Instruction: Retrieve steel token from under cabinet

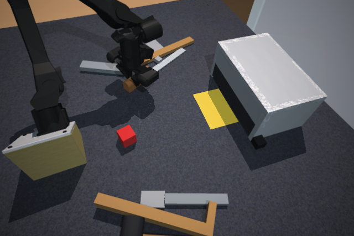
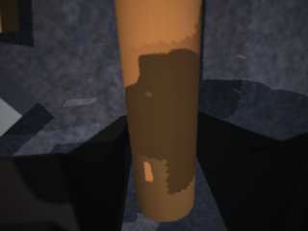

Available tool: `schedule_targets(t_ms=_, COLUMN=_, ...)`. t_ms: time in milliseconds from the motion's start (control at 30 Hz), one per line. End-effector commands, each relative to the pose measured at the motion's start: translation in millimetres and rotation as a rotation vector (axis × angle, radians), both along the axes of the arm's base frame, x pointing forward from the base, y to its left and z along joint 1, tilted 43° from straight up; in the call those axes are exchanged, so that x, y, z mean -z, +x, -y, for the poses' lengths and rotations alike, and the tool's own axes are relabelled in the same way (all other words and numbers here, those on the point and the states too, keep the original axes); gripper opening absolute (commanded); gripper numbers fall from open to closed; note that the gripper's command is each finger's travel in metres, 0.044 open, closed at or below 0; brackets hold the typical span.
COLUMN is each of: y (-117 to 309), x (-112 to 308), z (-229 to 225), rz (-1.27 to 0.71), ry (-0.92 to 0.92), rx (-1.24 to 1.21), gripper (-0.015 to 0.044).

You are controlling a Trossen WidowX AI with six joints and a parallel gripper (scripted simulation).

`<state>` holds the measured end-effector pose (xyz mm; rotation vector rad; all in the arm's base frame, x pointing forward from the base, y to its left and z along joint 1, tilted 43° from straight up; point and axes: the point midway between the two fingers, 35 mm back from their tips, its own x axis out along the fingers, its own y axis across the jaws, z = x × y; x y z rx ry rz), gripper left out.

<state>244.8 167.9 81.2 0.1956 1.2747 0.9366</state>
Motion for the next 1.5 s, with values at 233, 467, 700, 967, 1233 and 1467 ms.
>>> schedule_targets(t_ms=233, y=-0.1, x=-12.8, z=-11.4, rz=0.016, ry=0.002, rx=-0.009, gripper=0.0)
schedule_targets(t_ms=467, y=-0.5, x=-15.2, z=-13.9, rz=0.016, ry=0.002, rx=-0.009, gripper=0.0)
schedule_targets(t_ms=700, y=-0.8, x=-19.8, z=-18.6, rz=0.016, ry=0.003, rx=-0.009, gripper=0.0)
schedule_targets(t_ms=967, y=-0.9, x=-22.3, z=-21.1, rz=0.016, ry=0.003, rx=-0.009, gripper=0.0)
schedule_targets(t_ms=1233, y=-0.3, x=-27.7, z=-26.7, rz=0.016, ry=0.004, rx=-0.009, gripper=0.0)
schedule_targets(t_ms=1467, y=-0.3, x=-27.8, z=-26.8, rz=0.011, ry=0.004, rx=-0.003, gripper=0.0)
